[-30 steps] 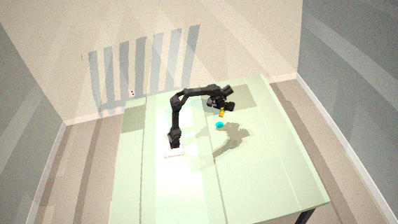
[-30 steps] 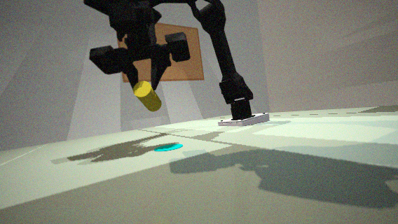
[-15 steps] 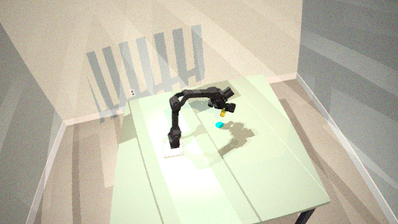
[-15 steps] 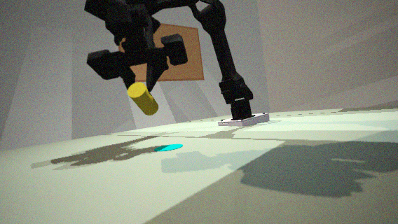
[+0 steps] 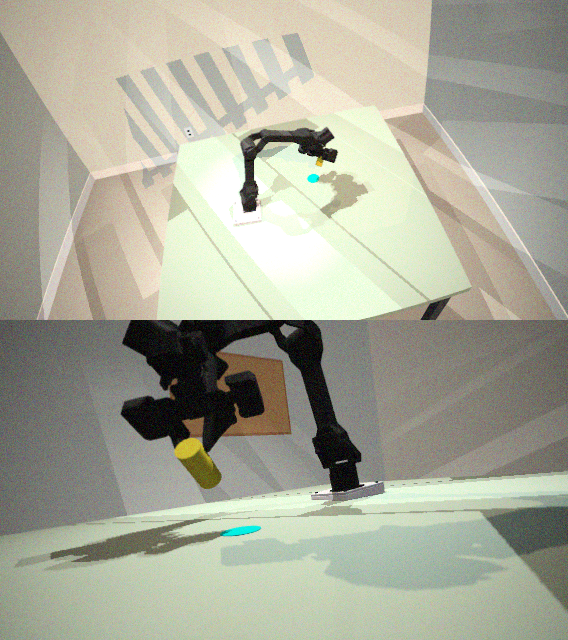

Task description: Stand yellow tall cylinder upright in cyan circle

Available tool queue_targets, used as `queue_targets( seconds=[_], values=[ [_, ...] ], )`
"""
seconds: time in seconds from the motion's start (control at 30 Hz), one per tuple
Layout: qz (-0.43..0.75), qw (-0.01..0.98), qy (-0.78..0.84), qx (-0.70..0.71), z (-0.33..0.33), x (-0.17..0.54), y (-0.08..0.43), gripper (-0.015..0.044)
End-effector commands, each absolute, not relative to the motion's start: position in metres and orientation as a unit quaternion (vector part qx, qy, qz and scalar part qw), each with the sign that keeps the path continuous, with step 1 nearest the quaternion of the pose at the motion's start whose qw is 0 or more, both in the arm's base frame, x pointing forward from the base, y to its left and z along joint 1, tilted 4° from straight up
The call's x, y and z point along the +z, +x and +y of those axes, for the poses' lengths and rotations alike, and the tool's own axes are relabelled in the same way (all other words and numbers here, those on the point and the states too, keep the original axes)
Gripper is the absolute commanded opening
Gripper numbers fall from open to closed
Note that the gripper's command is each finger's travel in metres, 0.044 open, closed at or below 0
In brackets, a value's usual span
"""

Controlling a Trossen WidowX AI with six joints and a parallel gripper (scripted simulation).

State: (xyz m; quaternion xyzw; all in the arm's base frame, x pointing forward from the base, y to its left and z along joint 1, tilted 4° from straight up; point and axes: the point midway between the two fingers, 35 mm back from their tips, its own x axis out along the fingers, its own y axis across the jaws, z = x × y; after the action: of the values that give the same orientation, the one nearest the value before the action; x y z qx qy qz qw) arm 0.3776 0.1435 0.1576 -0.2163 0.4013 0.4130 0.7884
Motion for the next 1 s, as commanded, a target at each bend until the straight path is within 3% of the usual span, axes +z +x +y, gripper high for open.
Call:
queue_targets(
  seconds=[0.0, 0.97],
  values=[
    [0.394, 0.793, -0.205, 0.416, 0.143, 0.1556, 0.3779, 0.0105],
    [0.321, 0.827, -0.15, 0.436, 0.1387, 0.1561, 0.3857, 0.0105]
  ],
)
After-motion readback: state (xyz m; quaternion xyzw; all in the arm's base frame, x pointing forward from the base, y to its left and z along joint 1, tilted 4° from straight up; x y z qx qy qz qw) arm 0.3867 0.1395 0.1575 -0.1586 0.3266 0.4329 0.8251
